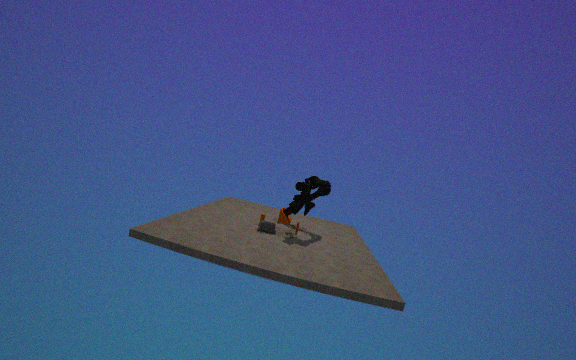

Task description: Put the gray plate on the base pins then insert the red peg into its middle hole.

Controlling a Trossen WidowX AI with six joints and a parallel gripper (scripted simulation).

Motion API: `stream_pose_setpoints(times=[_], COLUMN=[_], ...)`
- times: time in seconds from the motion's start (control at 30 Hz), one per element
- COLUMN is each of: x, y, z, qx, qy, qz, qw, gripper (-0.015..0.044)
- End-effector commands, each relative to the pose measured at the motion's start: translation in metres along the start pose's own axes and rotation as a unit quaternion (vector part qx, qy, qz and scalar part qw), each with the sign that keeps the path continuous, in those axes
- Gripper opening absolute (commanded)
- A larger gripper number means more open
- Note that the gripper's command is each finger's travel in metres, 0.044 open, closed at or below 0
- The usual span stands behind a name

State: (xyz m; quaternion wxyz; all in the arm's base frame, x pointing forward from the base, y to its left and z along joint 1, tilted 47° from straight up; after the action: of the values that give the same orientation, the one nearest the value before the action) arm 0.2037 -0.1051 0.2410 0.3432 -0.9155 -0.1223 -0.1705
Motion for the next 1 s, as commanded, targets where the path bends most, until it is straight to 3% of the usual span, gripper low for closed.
stream_pose_setpoints(times=[0.0, 0.13, 0.27, 0.97], x=[-0.002, -0.002, -0.001, -0.001], y=[-0.003, -0.003, -0.001, 0.001], z=[0.002, 0.003, 0.033, 0.065], qx=[0.004, 0.005, 0.017, 0.017], qy=[0.000, -0.001, -0.009, -0.009], qz=[0.028, 0.031, 0.085, 0.088], qw=[1.000, 1.000, 0.996, 0.996], gripper=[0.0440, 0.0440, 0.0440, 0.0440])
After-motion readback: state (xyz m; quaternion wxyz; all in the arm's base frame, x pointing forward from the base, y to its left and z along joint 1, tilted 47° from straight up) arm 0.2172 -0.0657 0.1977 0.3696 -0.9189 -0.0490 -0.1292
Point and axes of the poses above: the point midway between the two fingers, 35 mm back from their tips, its own z axis out along the fingers, its own x axis across the jaws, y = z × x, the point moved 9 cm from there along -z, back along the fingers, and after that the axes turned 10 degrees about z, right-handed, at the moved point
